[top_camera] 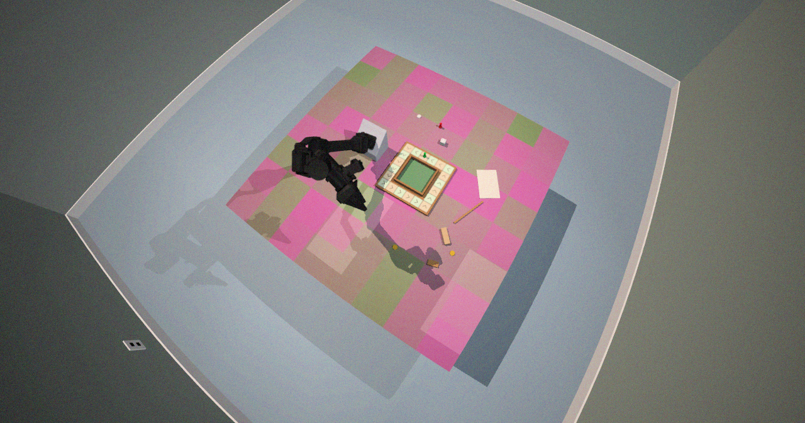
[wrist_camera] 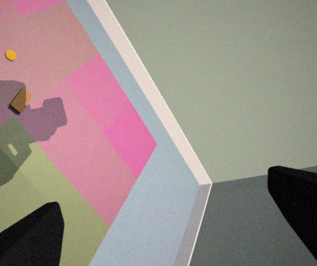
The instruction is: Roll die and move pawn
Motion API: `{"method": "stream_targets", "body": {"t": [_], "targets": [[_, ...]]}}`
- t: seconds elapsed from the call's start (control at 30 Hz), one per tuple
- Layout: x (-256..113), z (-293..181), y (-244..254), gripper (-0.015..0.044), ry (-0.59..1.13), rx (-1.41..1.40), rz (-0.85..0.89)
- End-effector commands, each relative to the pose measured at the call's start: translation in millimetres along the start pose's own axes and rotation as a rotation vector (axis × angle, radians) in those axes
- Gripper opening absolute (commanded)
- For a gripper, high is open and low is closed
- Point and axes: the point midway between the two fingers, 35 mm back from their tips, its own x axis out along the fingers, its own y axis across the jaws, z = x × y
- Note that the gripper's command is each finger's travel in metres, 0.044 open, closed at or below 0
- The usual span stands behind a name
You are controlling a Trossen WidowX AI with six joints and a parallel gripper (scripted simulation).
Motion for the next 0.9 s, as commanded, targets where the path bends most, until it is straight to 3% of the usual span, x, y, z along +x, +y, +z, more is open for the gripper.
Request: {"method": "stream_targets", "body": {"t": [0.0, 0.13, 0.47, 0.87], "targets": [[0.8, 1.3, -0.1, 0.0374, -0.002, 0.001, 0.001], [19.4, 33.8, -1.5, 0.0275, -0.048, 0.036, 0.031], [76.0, 162.2, 26.6, 0.0275, -0.186, 0.185, 0.212], [138.9, 324.5, 139.8, 0.0275, -0.058, 0.490, 0.558]]}}
